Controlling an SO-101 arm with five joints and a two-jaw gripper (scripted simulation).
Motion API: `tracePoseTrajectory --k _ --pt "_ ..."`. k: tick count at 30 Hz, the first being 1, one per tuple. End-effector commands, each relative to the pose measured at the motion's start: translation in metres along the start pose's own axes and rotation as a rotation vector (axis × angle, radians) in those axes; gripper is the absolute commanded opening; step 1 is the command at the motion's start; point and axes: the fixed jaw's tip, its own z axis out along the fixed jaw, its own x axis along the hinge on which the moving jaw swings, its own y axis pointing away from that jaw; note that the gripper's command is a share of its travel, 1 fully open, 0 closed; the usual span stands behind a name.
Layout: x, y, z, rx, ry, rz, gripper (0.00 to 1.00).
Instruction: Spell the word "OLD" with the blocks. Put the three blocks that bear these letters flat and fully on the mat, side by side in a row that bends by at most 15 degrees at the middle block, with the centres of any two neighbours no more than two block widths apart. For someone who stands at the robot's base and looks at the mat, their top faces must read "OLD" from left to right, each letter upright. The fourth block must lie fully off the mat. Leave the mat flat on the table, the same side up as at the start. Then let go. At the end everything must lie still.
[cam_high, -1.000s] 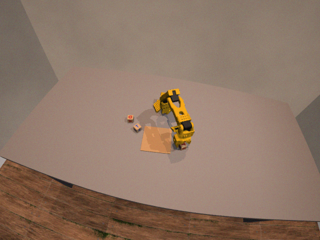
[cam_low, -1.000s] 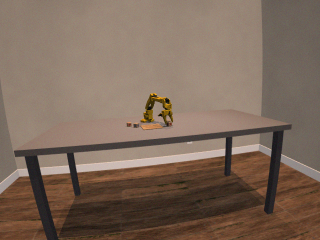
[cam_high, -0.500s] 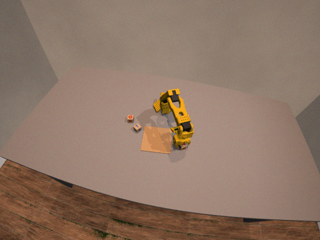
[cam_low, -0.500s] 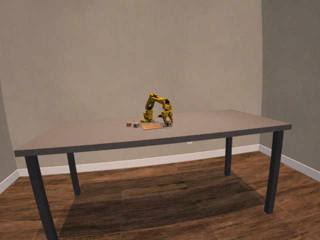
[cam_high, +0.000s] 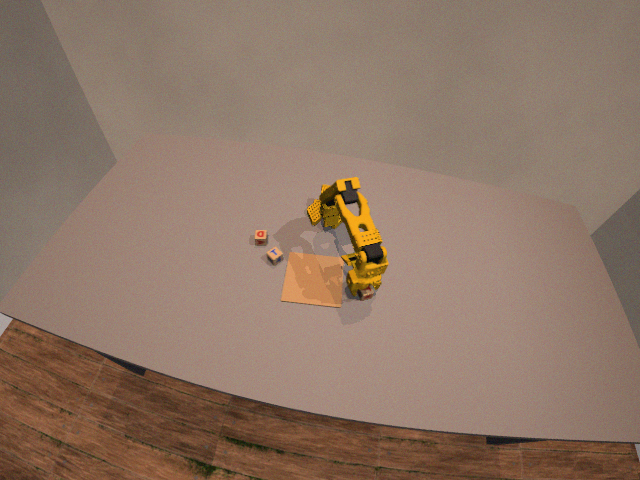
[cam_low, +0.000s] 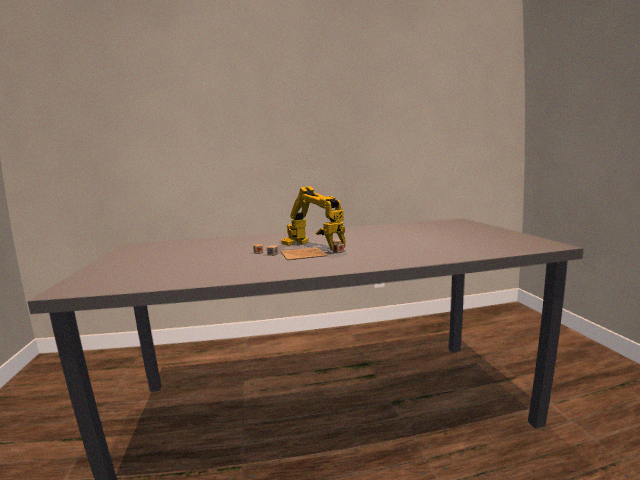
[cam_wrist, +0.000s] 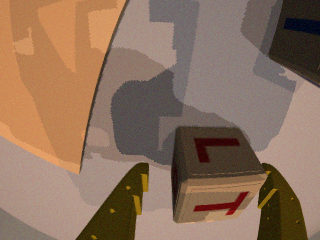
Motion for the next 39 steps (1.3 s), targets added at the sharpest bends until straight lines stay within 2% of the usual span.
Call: tracePoseTrajectory --k 1,16,39 --pt "0.0095 -0.0021 -0.0162 0.002 0.083 -0.002 0.31" --pt "0.0095 -0.0087 -0.0163 0.004 0.083 -0.002 0.20" --pt "0.0095 -0.0111 -0.0163 0.005 0.083 -0.002 0.14"
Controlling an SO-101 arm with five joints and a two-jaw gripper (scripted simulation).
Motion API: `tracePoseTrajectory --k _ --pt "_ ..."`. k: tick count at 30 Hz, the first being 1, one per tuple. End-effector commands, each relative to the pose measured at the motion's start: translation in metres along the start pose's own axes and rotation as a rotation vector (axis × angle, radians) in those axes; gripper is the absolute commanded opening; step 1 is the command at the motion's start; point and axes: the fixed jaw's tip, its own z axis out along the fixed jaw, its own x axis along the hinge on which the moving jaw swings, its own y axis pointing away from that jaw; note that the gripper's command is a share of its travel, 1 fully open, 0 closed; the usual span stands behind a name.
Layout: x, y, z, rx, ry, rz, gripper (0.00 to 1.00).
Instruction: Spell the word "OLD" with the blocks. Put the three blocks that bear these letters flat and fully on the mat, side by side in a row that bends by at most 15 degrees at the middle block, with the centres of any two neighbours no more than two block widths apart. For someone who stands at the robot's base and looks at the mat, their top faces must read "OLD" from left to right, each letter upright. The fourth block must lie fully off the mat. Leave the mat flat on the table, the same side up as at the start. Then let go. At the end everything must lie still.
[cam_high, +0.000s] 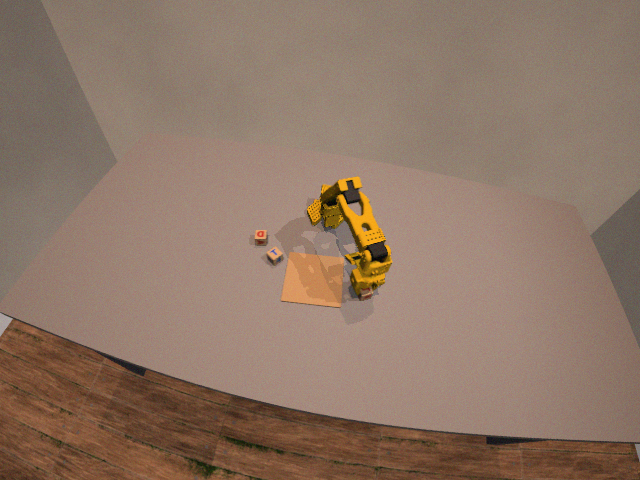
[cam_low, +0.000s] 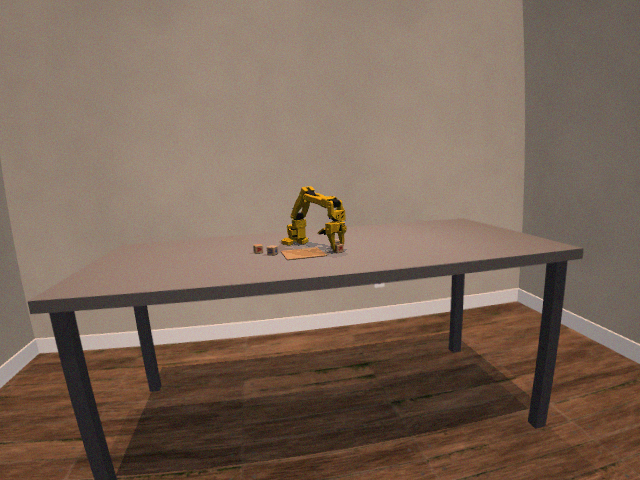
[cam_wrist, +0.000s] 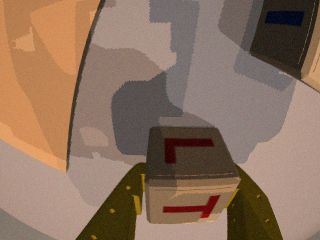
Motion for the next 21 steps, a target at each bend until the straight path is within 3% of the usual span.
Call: tracePoseTrajectory --k 1,8,21 --pt "0.0097 -0.0022 -0.0162 0.006 0.083 -0.002 0.13" --pt "0.0097 -0.0022 -0.0162 0.006 0.083 -0.002 0.01" --pt "0.0099 -0.0021 -0.0224 0.006 0.089 -0.001 0.00"
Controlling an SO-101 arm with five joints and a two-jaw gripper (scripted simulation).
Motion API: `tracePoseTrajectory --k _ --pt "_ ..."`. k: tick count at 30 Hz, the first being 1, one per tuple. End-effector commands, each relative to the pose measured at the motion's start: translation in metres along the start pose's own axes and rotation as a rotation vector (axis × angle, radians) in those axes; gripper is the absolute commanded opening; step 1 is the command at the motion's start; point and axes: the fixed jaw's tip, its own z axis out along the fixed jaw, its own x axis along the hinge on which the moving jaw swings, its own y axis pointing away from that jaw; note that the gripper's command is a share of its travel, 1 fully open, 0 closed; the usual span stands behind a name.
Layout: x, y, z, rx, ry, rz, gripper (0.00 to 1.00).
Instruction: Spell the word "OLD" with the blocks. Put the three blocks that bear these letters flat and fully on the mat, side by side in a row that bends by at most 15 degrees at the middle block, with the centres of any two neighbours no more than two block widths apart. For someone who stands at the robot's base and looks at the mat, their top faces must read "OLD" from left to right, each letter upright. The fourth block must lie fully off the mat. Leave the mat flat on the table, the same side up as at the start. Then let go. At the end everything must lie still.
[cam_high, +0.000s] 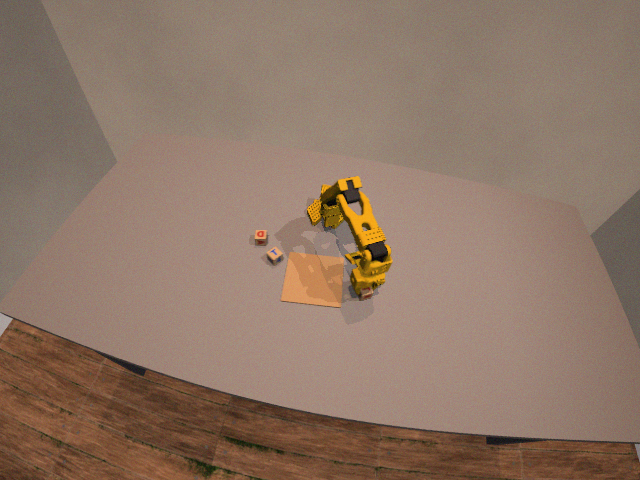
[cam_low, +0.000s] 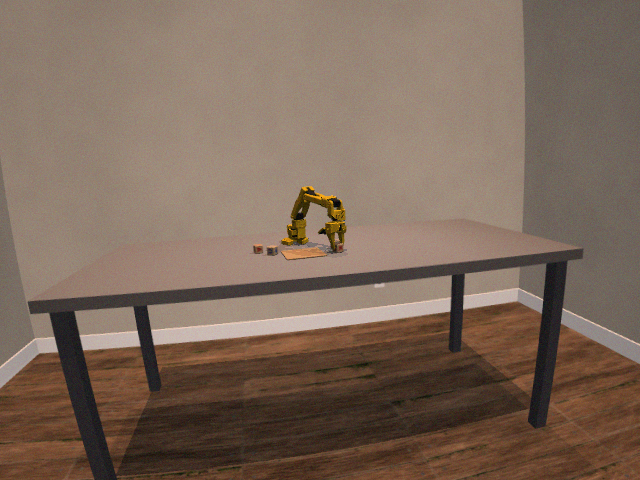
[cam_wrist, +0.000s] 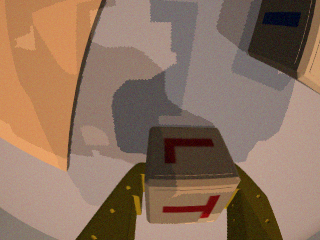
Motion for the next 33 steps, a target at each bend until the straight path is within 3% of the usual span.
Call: tracePoseTrajectory --k 1,18,33 --pt "0.010 -0.002 -0.023 0.006 0.092 -0.001 0.00" --pt "0.006 -0.001 -0.062 0.007 0.132 0.000 0.00" --pt "0.006 -0.001 -0.065 0.008 0.140 0.004 0.00"
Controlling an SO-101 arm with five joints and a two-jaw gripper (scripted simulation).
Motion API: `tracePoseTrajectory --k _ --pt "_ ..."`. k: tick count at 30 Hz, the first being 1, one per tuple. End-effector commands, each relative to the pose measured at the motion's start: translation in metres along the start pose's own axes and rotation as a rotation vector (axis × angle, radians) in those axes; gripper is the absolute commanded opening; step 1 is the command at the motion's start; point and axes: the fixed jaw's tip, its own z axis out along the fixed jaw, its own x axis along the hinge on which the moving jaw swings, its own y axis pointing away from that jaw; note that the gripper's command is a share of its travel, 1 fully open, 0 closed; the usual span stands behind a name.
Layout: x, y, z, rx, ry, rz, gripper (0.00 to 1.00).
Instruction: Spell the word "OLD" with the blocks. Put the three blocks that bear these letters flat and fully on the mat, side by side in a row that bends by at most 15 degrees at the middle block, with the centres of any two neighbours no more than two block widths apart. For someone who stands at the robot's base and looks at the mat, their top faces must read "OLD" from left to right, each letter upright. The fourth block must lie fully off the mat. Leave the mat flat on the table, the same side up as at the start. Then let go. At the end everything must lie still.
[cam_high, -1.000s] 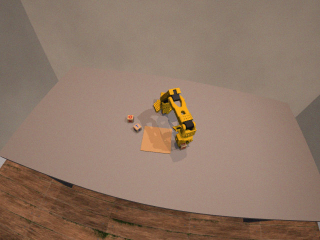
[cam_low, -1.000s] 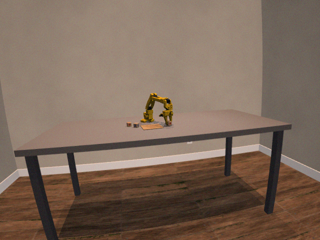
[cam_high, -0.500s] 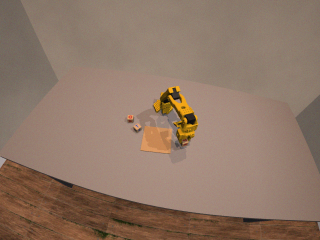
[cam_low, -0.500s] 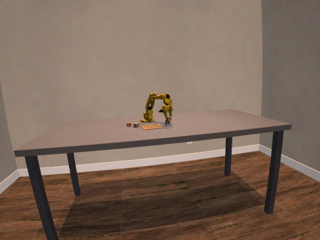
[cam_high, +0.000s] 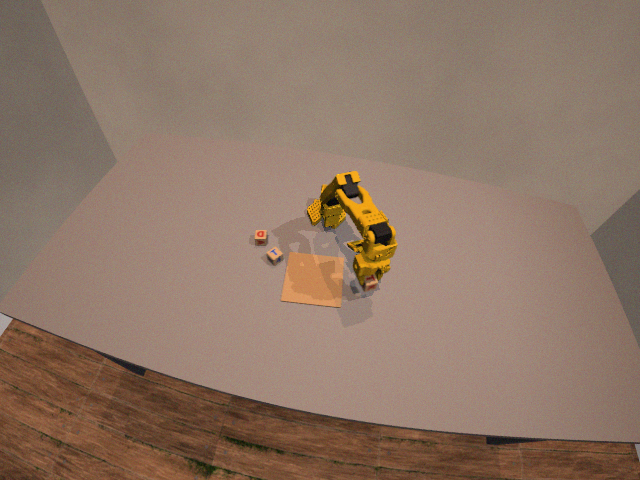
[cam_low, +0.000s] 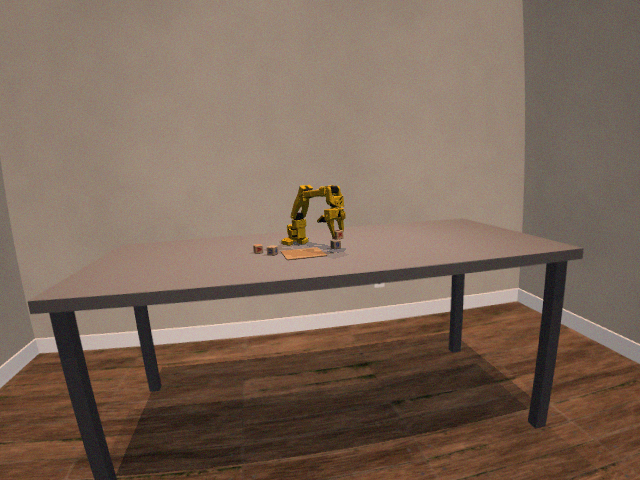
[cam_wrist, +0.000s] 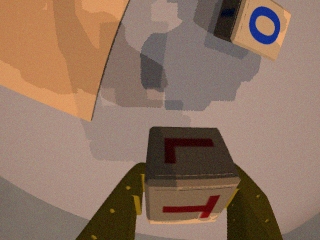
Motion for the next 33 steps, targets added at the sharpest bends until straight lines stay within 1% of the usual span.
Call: tracePoseTrajectory --k 1,10,16,25,27,33 --pt "0.0068 -0.0009 -0.0176 0.006 0.085 0.006 0.00" --pt "0.0065 -0.0011 -0.0174 0.007 0.084 0.035 0.00" --pt "0.0061 -0.0014 -0.0172 0.009 0.083 0.090 0.00" --pt "0.0050 -0.0023 -0.0167 0.015 0.081 0.233 0.00" --pt "0.0050 -0.0023 -0.0167 0.015 0.081 0.233 0.00" --pt "0.0040 -0.0033 -0.0161 0.021 0.079 0.372 0.00"
